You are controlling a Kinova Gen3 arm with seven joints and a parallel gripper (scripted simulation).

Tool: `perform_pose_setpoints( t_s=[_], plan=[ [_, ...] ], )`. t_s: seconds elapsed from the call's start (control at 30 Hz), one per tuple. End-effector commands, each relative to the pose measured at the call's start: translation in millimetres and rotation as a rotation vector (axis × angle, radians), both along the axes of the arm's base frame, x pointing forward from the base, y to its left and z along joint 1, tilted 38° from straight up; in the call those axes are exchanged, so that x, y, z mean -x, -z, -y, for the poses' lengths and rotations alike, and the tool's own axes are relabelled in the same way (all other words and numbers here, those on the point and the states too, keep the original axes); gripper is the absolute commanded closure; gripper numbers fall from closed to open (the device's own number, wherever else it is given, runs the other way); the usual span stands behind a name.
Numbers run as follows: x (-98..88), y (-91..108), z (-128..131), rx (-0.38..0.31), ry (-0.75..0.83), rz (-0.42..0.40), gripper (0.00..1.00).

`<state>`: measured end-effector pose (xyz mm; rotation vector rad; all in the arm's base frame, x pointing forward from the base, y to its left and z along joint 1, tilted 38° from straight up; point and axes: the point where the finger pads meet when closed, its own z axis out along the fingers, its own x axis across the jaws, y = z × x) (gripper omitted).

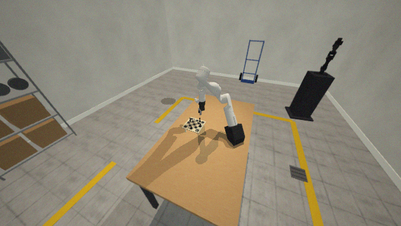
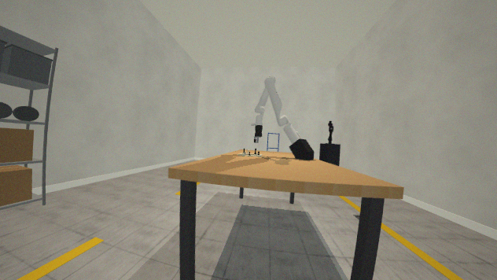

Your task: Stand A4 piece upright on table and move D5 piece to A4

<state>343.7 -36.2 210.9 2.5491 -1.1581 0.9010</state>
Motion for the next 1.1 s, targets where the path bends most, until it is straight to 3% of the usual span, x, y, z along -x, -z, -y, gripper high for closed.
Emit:
perform_pose_setpoints(
  t_s=[0.0,0.07,0.1,1.07],
  plan=[
    [-0.4,-1.1,-1.8,0.002,-0.006,0.001,0.21],
    [-0.4,-1.1,-1.9,0.002,-0.006,0.001,0.21],
    [-0.4,-1.1,-1.9,0.002,-0.006,0.001,0.0],
    [2.3,-5.9,-4.3,0.002,-0.006,0.001,0.0]
  ],
)
